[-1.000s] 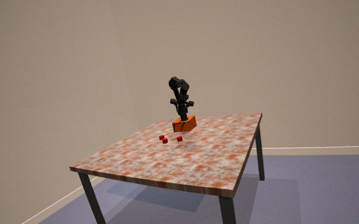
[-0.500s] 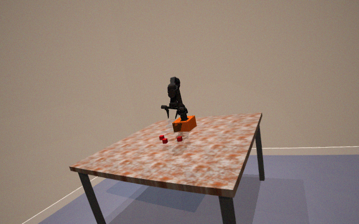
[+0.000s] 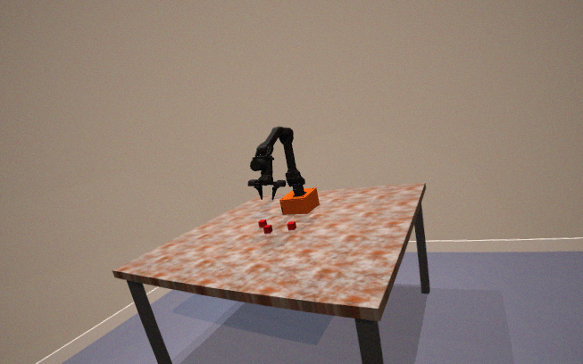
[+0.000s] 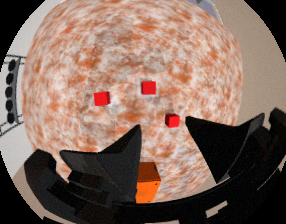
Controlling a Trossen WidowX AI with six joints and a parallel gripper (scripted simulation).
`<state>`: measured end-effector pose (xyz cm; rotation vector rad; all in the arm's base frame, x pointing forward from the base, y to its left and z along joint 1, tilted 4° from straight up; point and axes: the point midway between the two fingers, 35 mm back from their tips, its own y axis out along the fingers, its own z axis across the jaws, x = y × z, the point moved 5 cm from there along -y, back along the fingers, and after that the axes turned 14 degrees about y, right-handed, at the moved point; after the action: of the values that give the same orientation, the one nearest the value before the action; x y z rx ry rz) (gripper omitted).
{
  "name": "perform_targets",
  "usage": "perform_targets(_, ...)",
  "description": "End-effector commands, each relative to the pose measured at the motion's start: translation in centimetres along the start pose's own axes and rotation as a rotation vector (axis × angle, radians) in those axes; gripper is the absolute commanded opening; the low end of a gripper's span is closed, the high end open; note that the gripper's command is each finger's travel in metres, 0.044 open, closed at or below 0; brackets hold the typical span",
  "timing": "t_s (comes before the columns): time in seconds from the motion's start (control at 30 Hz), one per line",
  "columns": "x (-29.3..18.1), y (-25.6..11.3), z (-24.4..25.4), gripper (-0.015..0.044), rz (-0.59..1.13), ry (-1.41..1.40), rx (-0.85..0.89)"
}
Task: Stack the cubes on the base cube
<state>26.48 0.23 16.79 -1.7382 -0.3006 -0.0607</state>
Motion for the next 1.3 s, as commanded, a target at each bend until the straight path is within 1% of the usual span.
perform_targets(0.0, -0.5, 1.2, -2.2, 0.0265, 0.049, 0.029, 0.032)
perform_targets(0.5, -3.9, 4.2, -9.6, 0.0265, 0.132, 0.169, 0.144)
perform_targets(0.6, -4.0, 4.3, -9.6, 0.0265, 0.132, 0.171, 0.146)
perform_targets(0.67, -4.0, 4.9, -9.6, 0.0265, 0.132, 0.171, 0.146)
perform_targets(0.8, -4.4, 9.0, -9.0, 0.0265, 0.132, 0.171, 0.146)
perform_targets(0.87, -4.7, 10.2, -8.7, 0.0265, 0.133, 0.171, 0.146)
perform_targets(1.03, -4.7, 10.4, -8.7, 0.0265, 0.133, 0.171, 0.146)
perform_targets(1.27, -4.9, 11.8, -8.4, 0.0265, 0.133, 0.171, 0.146)
